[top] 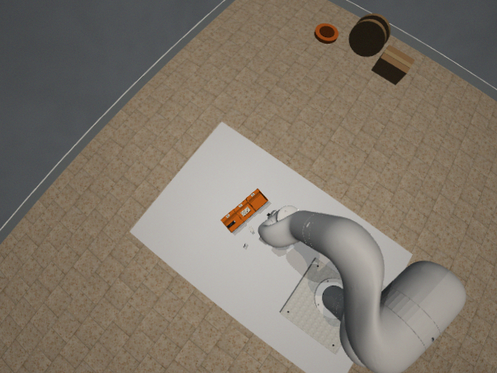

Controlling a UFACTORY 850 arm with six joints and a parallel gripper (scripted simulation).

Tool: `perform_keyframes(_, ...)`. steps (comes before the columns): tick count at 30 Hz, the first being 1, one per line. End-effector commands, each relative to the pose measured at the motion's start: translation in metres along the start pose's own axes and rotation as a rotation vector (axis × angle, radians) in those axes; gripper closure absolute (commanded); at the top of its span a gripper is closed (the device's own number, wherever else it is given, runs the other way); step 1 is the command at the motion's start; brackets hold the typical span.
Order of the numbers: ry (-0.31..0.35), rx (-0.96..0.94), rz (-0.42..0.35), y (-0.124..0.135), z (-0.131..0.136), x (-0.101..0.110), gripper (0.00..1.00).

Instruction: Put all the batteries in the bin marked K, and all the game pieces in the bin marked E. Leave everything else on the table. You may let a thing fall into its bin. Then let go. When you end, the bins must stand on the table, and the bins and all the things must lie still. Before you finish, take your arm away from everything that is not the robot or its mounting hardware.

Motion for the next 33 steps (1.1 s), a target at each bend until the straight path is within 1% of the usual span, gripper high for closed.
perform_keyframes(1, 0.001, 0.0, 0.0, 0.0, 0.0, 0.001, 1.0)
perform_keyframes(10, 0.001, 0.0, 0.0, 0.0, 0.0, 0.001, 1.0)
perform_keyframes(12, 0.001, 0.0, 0.0, 0.0, 0.0, 0.007, 1.0)
perform_keyframes(14, 0.001, 0.0, 0.0, 0.0, 0.0, 0.007, 1.0)
perform_keyframes(22, 0.001, 0.0, 0.0, -0.033, 0.035, 0.008, 1.0)
perform_keyframes(24, 0.001, 0.0, 0.0, -0.033, 0.035, 0.008, 1.0)
perform_keyframes(33, 0.001, 0.0, 0.0, -0.07, 0.074, 0.008, 1.0)
Point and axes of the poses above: the point where the finger pads meet when closed, its own x axis back along the fingers, its own z axis across the jaws, y = z × x, the point moved 10 cm from there along x, back along the fingers, and after that the axes turned 7 degrees about -x, right-handed, at the moved point
